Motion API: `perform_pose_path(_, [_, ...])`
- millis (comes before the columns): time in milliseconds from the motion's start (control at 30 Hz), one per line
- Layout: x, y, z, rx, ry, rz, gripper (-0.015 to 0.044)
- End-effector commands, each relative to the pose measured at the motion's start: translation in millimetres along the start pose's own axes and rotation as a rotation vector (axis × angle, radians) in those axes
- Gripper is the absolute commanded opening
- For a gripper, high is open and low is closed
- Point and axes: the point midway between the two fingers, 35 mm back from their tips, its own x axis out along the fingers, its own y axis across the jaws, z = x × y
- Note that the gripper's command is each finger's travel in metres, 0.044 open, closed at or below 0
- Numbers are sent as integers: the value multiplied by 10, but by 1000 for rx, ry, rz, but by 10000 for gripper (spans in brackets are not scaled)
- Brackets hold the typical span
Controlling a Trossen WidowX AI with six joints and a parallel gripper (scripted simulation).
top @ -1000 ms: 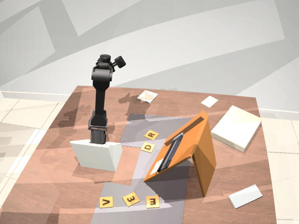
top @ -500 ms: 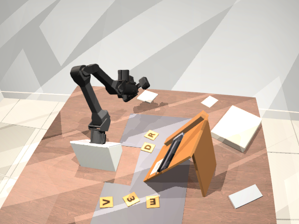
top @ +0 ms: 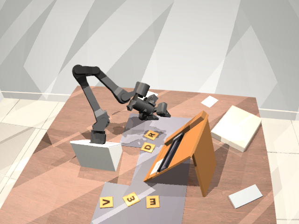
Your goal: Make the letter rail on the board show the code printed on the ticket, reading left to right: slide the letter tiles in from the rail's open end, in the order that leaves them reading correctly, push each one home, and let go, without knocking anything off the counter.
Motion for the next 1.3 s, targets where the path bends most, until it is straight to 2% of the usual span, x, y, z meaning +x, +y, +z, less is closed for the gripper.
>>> perform_pose_path(0, [-134,-358,-540,195,128,-76,440])
perform_pose_path(333, [-739,-785,-1534,731,265,-270,440])
perform_pose_path(667, [-1367,-731,-2140,1328,169,-464,440])
perform_pose_path(1267, [-1402,-718,-2166,1369,153,-476,440])
